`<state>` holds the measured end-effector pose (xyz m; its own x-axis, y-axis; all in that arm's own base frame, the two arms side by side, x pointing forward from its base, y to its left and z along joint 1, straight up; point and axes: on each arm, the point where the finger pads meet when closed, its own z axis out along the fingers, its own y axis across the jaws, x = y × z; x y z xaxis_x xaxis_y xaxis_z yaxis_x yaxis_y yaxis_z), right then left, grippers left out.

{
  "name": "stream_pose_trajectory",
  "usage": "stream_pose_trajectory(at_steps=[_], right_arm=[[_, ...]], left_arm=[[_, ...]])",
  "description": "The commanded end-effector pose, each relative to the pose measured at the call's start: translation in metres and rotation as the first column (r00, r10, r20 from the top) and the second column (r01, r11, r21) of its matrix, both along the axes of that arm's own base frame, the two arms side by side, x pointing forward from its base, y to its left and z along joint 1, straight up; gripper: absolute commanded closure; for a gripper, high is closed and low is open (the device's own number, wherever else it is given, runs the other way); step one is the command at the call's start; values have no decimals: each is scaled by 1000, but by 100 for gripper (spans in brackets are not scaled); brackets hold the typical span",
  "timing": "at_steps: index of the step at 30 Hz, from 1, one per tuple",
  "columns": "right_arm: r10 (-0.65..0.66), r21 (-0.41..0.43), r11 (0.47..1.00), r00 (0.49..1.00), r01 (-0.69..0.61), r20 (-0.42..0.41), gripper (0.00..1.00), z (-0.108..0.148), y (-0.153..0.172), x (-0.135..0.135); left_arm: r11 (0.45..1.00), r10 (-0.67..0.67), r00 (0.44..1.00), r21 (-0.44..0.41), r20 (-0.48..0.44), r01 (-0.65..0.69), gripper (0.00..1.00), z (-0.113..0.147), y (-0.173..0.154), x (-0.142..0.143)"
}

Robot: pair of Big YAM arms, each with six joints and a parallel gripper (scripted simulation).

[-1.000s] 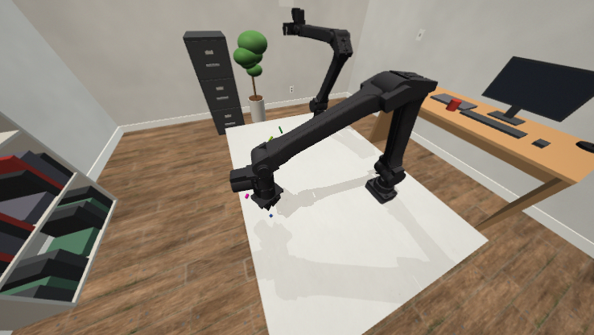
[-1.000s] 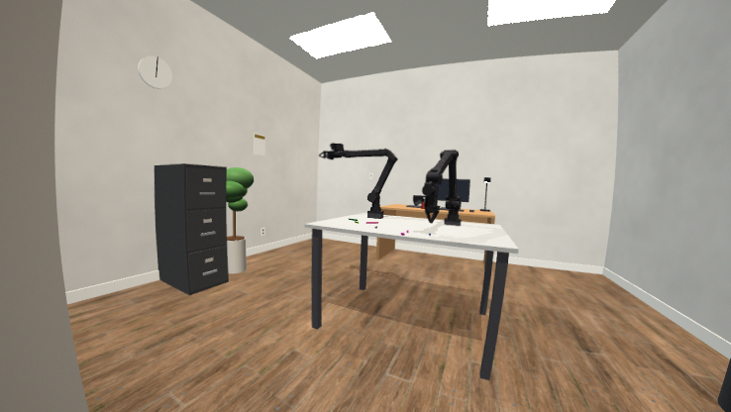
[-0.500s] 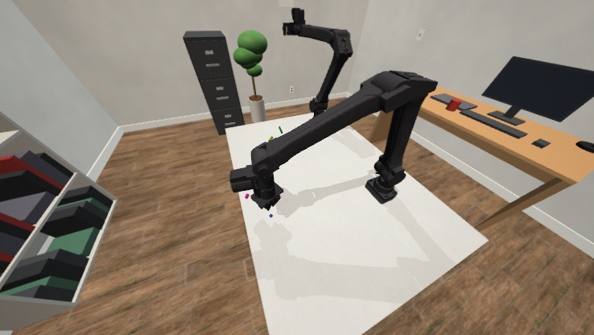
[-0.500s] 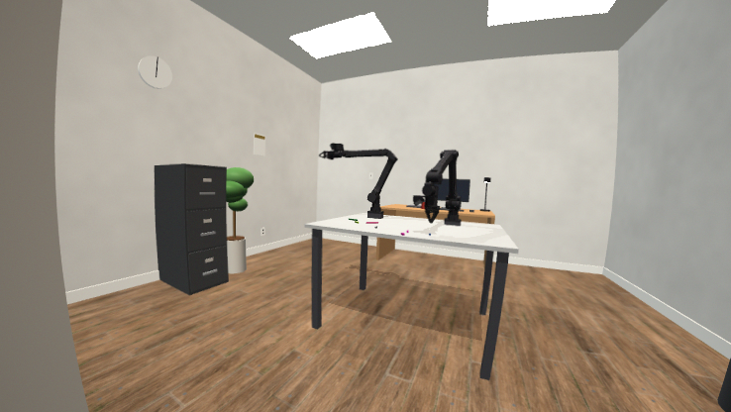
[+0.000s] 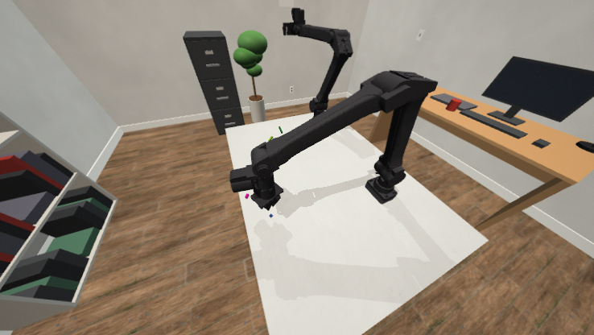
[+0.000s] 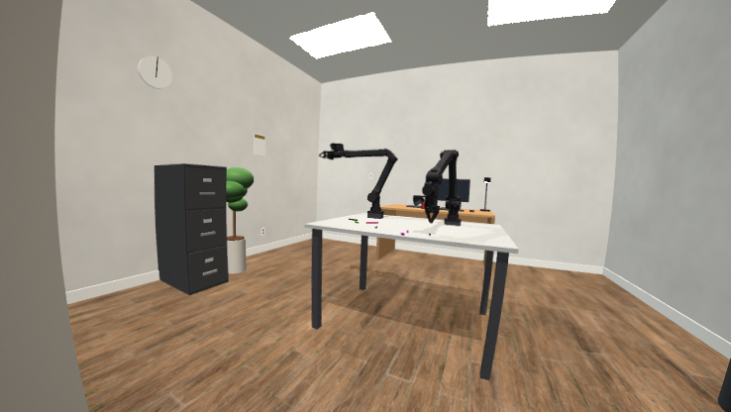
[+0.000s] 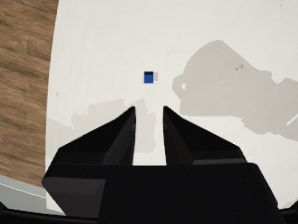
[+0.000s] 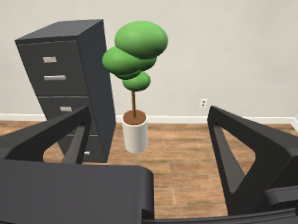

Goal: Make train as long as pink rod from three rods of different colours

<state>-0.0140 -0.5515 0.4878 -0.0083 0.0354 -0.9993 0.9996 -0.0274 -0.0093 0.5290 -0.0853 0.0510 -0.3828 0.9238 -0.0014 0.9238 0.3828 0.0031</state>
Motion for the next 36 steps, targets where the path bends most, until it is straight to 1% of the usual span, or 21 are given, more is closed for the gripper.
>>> stream_pose_trajectory(at_steps=[1, 6, 10, 12, 16, 18, 20, 22, 24, 26, 27, 31, 33, 36], right_arm=[[-3, -35, 999, 1000, 4, 8, 0, 13, 7, -3], [-3, -35, 999, 1000, 4, 8, 0, 13, 7, -3], [-3, -35, 999, 1000, 4, 8, 0, 13, 7, -3], [-3, -35, 999, 1000, 4, 8, 0, 13, 7, -3], [-3, -35, 999, 1000, 4, 8, 0, 13, 7, -3], [-3, -35, 999, 1000, 4, 8, 0, 13, 7, -3], [-3, -35, 999, 1000, 4, 8, 0, 13, 7, -3], [-3, -35, 999, 1000, 4, 8, 0, 13, 7, -3], [-3, -35, 999, 1000, 4, 8, 0, 13, 7, -3], [-3, -35, 999, 1000, 4, 8, 0, 13, 7, -3], [-3, -35, 999, 1000, 4, 8, 0, 13, 7, -3], [-3, -35, 999, 1000, 4, 8, 0, 13, 7, -3], [-3, -35, 999, 1000, 4, 8, 0, 13, 7, -3], [-3, -35, 999, 1000, 4, 8, 0, 13, 7, -3]], left_arm=[[1000, -16, 1000, -2, 7, 16, 77, 3, -2, 4], [1000, -16, 1000, 0, -2, 16, 77, -8, -1, 2], [1000, -17, 1000, -1, 0, 17, 77, -5, -1, 3], [1000, -17, 1000, -1, 0, 17, 77, -11, -1, 3], [1000, -17, 1000, 0, -5, 17, 77, -16, -1, 1], [1000, -17, 1000, -2, 4, 17, 77, -15, -2, 5], [1000, -17, 1000, 0, -5, 17, 77, -21, -1, 1], [1000, -17, 1000, -2, 5, 17, 77, -20, -2, 6], [1000, -17, 1000, 0, -5, 17, 77, -27, -1, 1], [1000, -17, 1000, 0, -5, 17, 77, -27, -1, 1], [1000, -17, 1000, -5, 26, 17, 77, -14, -4, 16], [1000, -17, 1000, 0, -6, 17, 77, -35, -1, 2], [1000, -17, 1000, -2, 4, 17, 77, -35, -2, 6], [1000, -17, 1000, 0, -6, 17, 77, -43, -2, 2]])
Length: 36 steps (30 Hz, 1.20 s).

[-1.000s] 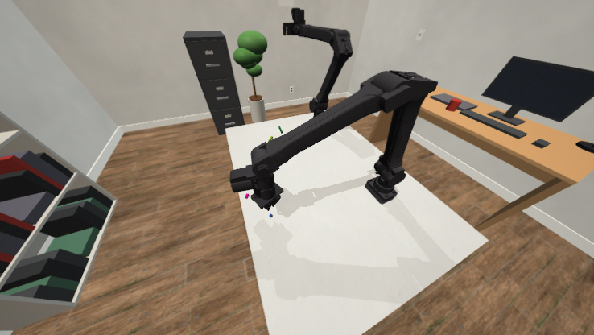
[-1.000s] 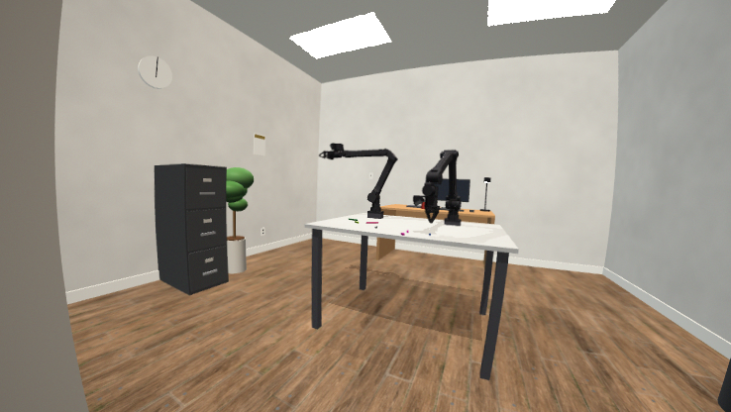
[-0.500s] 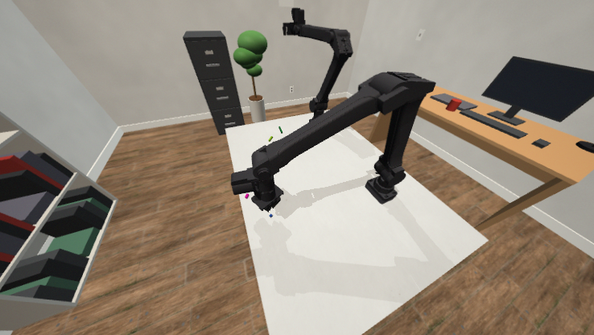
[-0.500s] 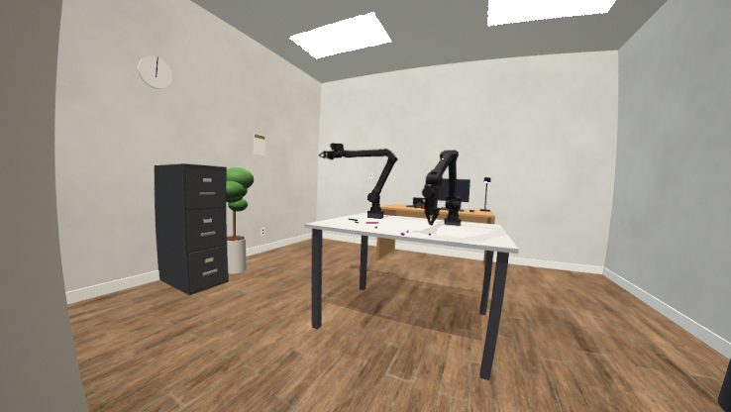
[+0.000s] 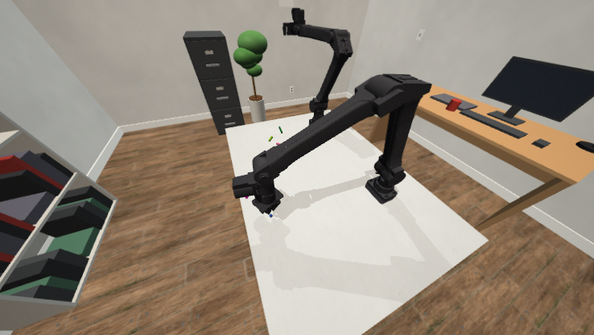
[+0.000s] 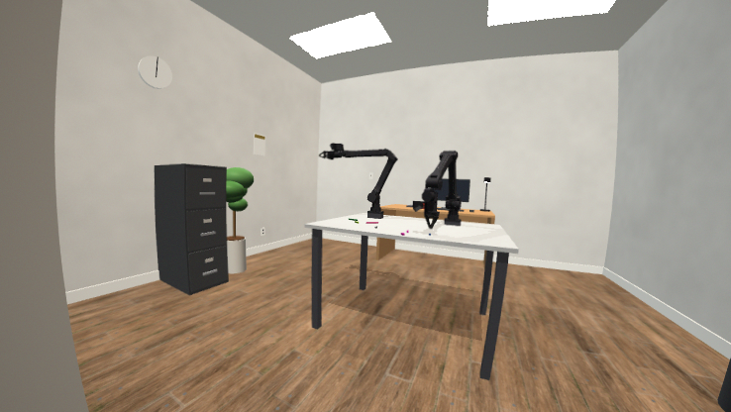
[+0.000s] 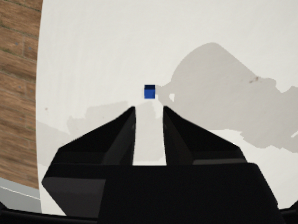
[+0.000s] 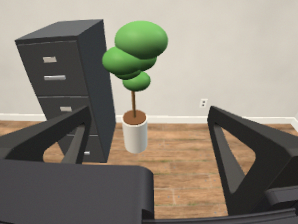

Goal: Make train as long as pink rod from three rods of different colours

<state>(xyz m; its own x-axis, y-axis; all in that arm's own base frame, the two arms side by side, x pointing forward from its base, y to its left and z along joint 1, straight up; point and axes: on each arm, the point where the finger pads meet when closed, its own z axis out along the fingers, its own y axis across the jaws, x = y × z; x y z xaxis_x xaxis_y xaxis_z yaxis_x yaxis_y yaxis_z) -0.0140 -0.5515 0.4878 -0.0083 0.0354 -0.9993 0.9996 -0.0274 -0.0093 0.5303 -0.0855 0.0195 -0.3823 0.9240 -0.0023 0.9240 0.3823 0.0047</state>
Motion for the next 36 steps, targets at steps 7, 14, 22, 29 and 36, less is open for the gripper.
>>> stream_pose_trajectory(at_steps=[7, 14, 22, 29, 36], right_arm=[[-3, -35, 999, 1000, 4, 8, 0, 13, 7, -3], [-3, -35, 999, 1000, 4, 8, 0, 13, 7, -3], [-3, -35, 999, 1000, 4, 8, 0, 13, 7, -3], [-3, -35, 999, 1000, 4, 8, 0, 13, 7, -3], [-3, -35, 999, 1000, 4, 8, 0, 13, 7, -3]], left_arm=[[1000, -17, 1000, 0, -5, 17, 77, -17, -2, 2], [1000, -17, 1000, -1, 2, 17, 77, -21, -2, 6], [1000, -17, 1000, -2, 9, 17, 77, -18, -2, 5], [1000, -17, 1000, -2, 7, 17, 77, -20, -2, 5], [1000, -17, 1000, -2, 6, 17, 77, -20, -2, 5]])
